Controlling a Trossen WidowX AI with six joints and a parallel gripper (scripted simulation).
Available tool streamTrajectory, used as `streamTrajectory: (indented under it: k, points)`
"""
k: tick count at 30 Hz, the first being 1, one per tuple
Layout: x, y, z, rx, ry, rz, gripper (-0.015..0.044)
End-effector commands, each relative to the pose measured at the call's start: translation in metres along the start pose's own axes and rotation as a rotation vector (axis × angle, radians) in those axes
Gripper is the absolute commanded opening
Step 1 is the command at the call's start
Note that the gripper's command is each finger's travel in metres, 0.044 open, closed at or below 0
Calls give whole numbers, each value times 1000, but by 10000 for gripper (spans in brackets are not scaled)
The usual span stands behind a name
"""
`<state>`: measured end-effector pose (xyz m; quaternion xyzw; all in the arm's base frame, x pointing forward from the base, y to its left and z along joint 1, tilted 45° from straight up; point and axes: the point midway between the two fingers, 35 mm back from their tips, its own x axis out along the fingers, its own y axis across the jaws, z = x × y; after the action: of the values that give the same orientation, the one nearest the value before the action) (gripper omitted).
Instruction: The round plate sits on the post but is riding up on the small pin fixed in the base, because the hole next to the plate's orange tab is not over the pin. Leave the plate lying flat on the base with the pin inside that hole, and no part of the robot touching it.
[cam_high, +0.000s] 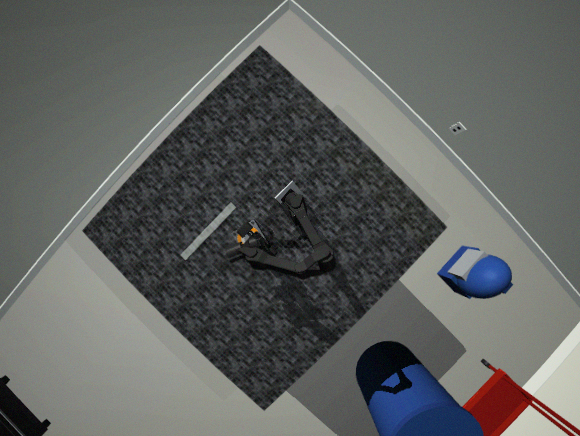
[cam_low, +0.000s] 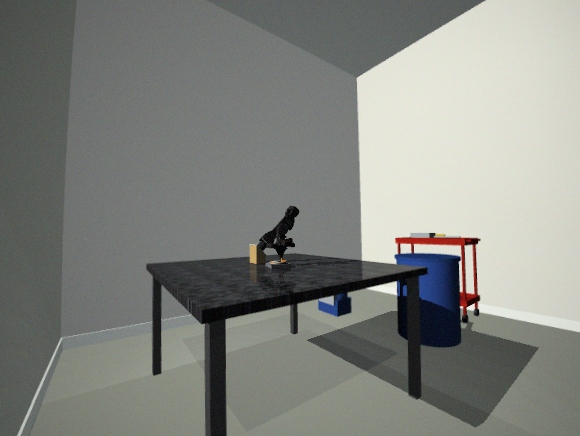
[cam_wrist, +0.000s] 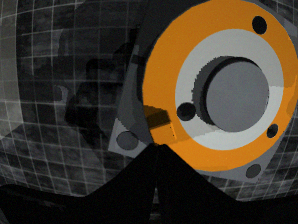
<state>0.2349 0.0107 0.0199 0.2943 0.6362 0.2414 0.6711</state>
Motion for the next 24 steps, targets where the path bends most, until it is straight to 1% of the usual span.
streamTrajectory:
  k: [1, 24]
  points:
    - [-1, 4, 7, -4, -8, 4, 0]
    - [-2, 10, 25, -4, -9, 4, 0]
